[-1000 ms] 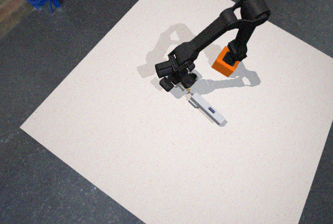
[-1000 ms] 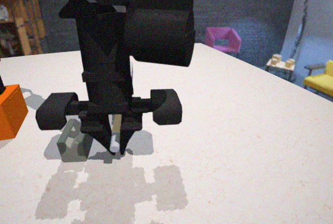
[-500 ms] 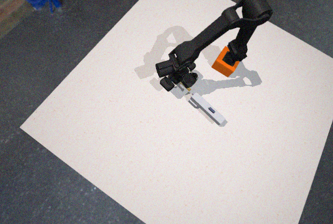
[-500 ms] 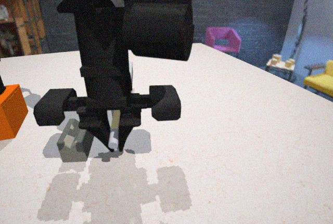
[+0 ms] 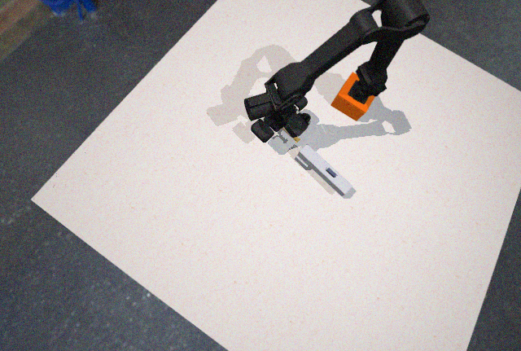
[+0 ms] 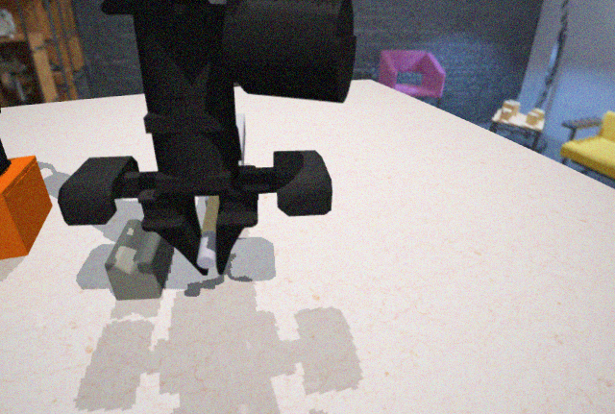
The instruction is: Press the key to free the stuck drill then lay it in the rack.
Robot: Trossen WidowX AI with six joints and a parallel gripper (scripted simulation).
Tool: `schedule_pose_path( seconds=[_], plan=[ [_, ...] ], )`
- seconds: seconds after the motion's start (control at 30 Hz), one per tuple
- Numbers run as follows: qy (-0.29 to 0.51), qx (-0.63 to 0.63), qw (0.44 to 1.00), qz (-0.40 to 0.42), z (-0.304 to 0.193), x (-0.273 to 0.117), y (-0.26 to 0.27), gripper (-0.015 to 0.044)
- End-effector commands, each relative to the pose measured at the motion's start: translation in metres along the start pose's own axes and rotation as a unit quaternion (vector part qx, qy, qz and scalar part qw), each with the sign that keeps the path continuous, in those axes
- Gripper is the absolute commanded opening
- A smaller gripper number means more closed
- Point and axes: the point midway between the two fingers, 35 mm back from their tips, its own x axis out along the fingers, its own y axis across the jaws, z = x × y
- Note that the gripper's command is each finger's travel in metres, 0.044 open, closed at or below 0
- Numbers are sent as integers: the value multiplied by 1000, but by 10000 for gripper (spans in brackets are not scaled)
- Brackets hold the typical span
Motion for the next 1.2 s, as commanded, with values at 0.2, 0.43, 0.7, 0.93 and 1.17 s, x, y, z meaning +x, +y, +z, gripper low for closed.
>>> schedule_pose_path(
  seconds=[0.2,0.43,0.7,0.93,1.17],
  plan=[
    [2,0,1000,-2,0,-5,0,0],
    [2,0,1000,-2,1,-8,1,0],
    [2,0,1000,-2,1,-10,2,0],
    [2,0,1000,-2,2,-12,2,0],
    [2,0,1000,-2,2,-14,2,0]
  ],
)
